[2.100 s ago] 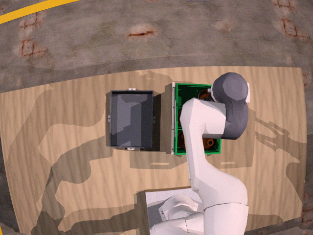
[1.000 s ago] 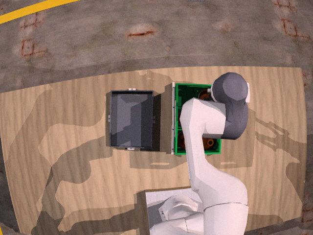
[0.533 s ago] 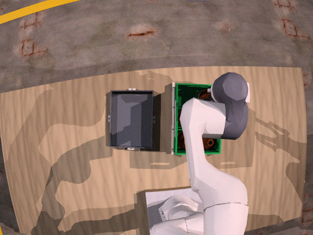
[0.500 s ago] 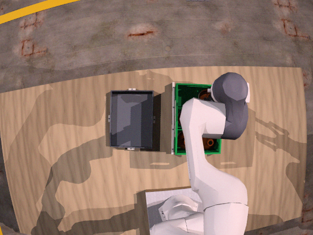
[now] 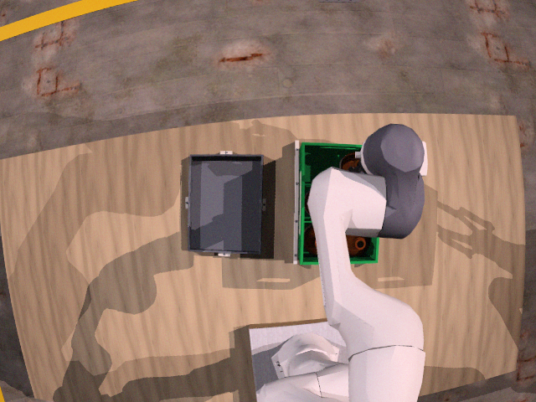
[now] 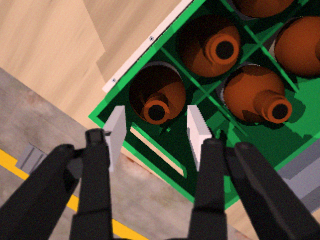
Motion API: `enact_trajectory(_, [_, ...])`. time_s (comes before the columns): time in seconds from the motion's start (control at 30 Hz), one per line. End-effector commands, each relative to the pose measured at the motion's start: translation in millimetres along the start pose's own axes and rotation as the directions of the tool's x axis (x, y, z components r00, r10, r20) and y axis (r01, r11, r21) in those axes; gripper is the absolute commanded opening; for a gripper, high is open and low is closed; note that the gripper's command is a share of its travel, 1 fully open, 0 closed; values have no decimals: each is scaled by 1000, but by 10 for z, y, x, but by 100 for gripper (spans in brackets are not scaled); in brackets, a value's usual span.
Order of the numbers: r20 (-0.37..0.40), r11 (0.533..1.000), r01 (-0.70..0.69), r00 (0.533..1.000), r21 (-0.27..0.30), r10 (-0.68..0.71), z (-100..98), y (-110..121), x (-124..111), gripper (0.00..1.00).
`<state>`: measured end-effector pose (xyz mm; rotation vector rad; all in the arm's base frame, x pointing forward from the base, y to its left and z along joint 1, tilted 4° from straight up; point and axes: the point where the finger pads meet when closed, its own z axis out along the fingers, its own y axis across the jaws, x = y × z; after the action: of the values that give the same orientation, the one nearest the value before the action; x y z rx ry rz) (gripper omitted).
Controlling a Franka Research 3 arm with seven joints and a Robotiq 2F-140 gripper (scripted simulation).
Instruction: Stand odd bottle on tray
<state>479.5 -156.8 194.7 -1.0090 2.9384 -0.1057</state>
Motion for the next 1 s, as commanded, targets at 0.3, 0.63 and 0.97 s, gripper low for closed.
enact_trajectory(0.3, [4,1000,3,1000,-1,-3,124,12,-22,44])
enact_trajectory(0.63, [4,1000,3,1000,-1,-3,230,12,-22,44])
enact_trajectory(0.97, [4,1000,3,1000,-1,-3,337,12,-23,44])
